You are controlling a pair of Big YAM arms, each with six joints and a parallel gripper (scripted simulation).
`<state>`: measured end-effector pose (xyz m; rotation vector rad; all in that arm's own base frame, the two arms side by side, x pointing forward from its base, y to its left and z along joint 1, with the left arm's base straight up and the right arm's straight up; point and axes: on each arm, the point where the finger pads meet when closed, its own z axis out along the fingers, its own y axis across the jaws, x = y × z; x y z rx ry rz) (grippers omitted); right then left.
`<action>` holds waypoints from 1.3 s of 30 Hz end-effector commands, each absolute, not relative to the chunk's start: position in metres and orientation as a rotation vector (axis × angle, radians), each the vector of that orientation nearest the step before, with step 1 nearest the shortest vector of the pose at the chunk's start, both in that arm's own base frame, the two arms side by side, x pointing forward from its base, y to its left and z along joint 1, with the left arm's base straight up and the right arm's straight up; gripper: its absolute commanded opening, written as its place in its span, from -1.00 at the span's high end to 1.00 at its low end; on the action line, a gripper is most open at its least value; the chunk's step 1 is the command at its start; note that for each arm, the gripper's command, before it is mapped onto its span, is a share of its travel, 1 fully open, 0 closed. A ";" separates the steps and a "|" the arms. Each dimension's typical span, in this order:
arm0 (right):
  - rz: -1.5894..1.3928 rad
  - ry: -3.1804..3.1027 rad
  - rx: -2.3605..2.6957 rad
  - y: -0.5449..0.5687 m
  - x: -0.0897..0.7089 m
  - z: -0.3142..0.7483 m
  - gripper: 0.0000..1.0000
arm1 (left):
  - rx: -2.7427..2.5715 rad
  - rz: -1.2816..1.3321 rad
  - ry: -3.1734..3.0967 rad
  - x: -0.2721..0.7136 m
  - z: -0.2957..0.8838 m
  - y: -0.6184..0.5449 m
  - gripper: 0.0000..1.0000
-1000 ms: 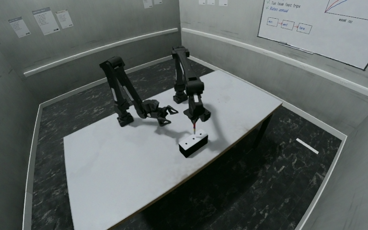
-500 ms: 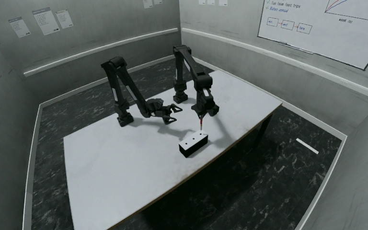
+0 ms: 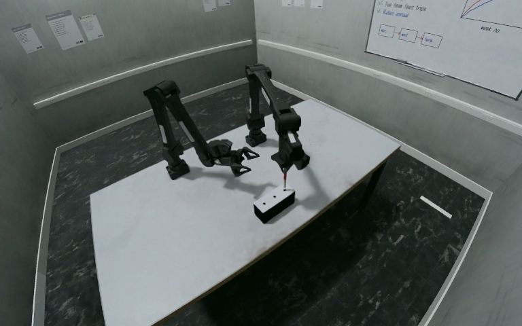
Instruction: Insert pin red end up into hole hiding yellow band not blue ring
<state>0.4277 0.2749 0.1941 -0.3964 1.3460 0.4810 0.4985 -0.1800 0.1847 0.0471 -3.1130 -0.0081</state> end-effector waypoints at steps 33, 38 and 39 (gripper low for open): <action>0.489 1.320 -0.404 0.288 0.436 0.203 -1.00 | 0.053 0.019 -3.158 0.498 0.176 -0.179 0.89; 0.489 1.320 -0.404 0.288 0.436 0.203 -1.00 | 0.052 0.026 -3.170 0.503 0.184 -0.180 0.89; 0.489 1.320 -0.404 0.288 0.436 0.203 -1.00 | 0.047 0.021 -3.164 0.506 0.184 -0.181 0.89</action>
